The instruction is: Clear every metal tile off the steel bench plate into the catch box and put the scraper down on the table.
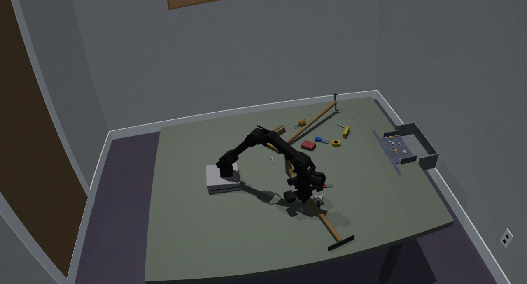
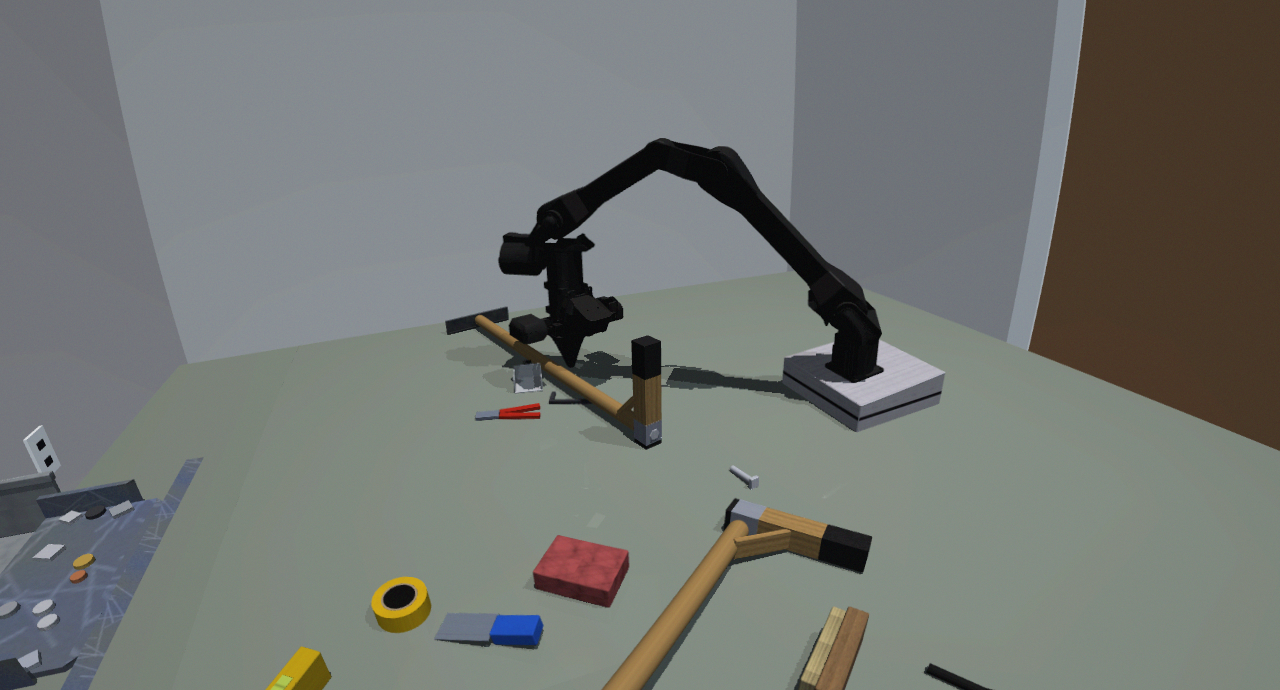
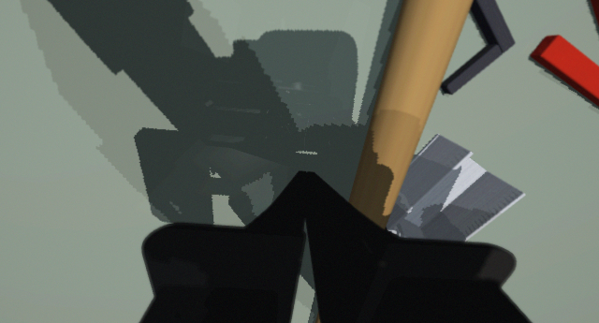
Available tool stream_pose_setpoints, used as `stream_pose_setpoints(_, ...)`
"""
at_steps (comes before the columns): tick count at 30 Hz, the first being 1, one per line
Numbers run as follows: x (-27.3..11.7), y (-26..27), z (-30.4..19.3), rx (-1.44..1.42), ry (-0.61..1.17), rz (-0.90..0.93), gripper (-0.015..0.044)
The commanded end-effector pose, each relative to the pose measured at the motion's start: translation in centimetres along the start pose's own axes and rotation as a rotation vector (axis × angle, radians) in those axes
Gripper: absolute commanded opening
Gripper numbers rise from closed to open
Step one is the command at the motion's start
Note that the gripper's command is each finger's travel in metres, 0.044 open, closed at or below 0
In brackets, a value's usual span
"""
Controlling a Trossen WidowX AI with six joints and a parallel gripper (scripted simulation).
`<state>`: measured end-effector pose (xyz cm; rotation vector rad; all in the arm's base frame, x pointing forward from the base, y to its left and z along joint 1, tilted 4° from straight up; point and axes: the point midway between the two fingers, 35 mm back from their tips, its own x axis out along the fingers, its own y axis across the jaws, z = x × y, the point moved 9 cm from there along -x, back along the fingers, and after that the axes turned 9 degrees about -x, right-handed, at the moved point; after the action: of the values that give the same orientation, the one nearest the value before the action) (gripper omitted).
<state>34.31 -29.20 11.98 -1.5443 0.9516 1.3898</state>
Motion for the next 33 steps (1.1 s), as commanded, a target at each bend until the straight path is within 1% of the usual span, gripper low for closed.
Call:
stream_pose_setpoints(1,0.0,-0.5,-0.1,0.003,-0.001,-0.001,0.0)
stream_pose_setpoints(33,-0.1,-3.6,-0.8,0.002,0.004,-0.006,0.0)
